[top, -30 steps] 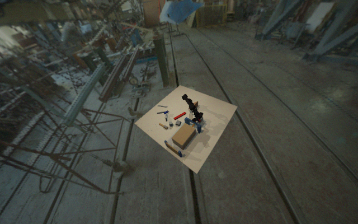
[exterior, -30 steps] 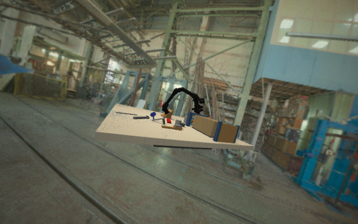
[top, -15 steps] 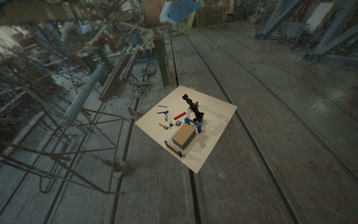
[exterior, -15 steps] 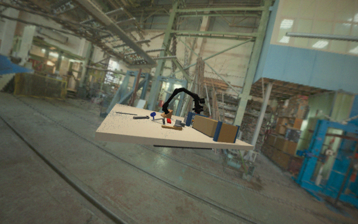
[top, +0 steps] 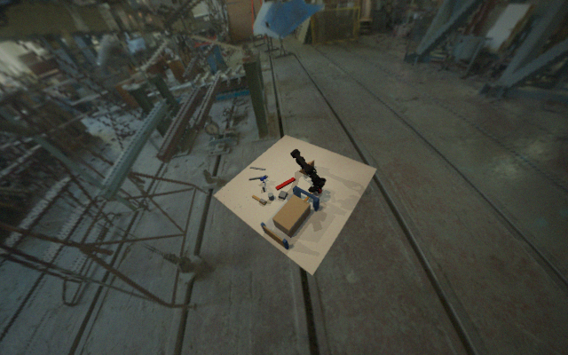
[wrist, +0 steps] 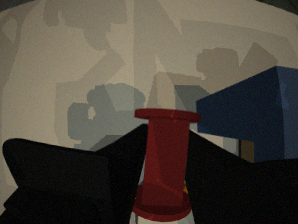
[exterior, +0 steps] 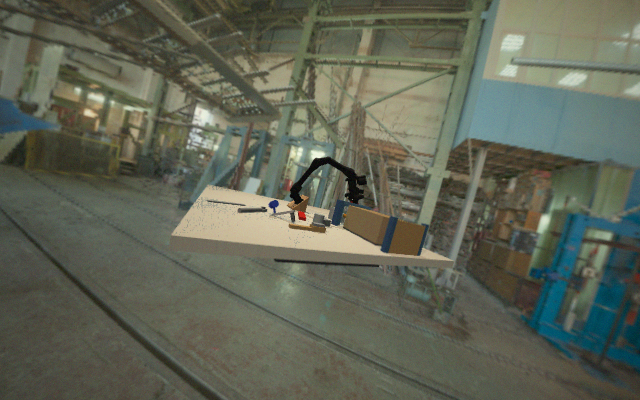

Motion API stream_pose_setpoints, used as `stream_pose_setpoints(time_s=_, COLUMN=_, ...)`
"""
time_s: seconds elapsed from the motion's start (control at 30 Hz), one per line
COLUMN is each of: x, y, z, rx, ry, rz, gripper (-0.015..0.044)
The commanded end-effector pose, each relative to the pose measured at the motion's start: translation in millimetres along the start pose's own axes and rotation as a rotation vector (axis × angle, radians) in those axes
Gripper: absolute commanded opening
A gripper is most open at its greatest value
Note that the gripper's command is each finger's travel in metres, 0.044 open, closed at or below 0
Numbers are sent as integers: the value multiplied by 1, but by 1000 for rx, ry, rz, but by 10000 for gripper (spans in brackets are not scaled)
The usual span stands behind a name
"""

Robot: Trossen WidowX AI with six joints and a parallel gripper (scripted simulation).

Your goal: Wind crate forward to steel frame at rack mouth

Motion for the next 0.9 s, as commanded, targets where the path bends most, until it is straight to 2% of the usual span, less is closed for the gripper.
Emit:
stream_pose_setpoints(time_s=0.0, x=4, y=-10, z=24, rx=-27, ry=-33, rz=-9, gripper=0)
stream_pose_setpoints(time_s=0.87, x=6, y=-15, z=59, rx=-27, ry=-35, rz=-11, gripper=0)
Point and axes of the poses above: the point midway between the two fingers, 35 mm back from their tips, its own x axis out along the fingers, its own z axis across the jaws, y = z × x, the point moved 1 cm from there along -x, back along the fingers, and after that the axes turned 2 degrees about x, right-handed, at the moved point
